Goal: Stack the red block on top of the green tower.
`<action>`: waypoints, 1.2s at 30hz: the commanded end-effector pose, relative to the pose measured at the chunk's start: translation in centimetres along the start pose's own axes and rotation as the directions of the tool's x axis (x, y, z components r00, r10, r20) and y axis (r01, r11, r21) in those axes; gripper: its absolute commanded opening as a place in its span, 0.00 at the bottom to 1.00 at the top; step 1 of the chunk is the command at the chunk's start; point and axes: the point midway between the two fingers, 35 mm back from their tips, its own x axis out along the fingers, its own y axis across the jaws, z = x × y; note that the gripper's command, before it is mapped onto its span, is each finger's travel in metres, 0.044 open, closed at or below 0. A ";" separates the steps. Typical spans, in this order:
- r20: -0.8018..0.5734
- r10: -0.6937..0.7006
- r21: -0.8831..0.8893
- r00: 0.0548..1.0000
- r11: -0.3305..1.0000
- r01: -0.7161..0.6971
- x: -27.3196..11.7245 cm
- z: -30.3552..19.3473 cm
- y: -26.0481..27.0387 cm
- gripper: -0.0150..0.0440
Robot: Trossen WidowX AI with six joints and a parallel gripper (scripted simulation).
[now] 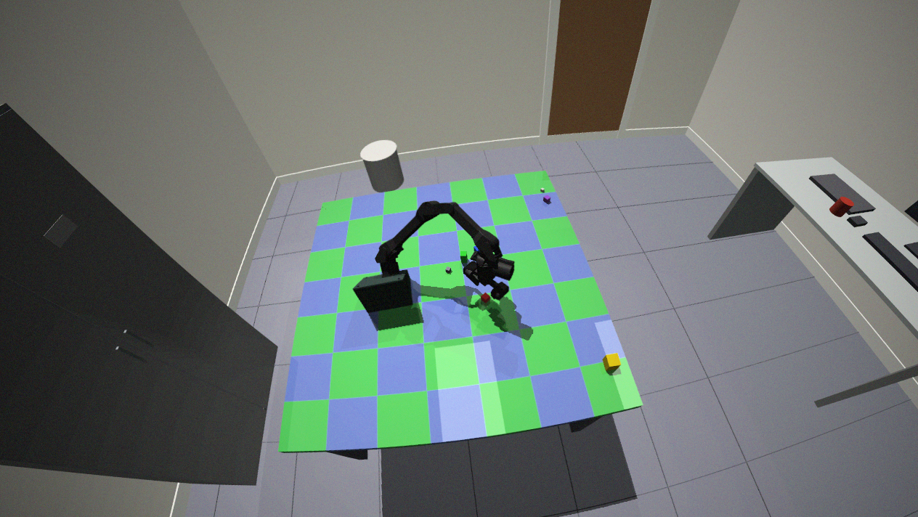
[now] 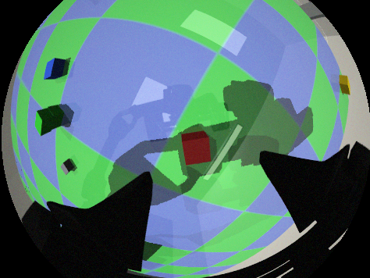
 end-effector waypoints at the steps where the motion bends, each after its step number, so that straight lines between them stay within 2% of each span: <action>1: -0.003 0.017 0.008 1.000 1.000 -0.017 2.0 -0.1 0.3 1.00; 36: -0.002 0.018 0.008 1.000 1.000 -0.018 5.4 0.0 0.5 1.00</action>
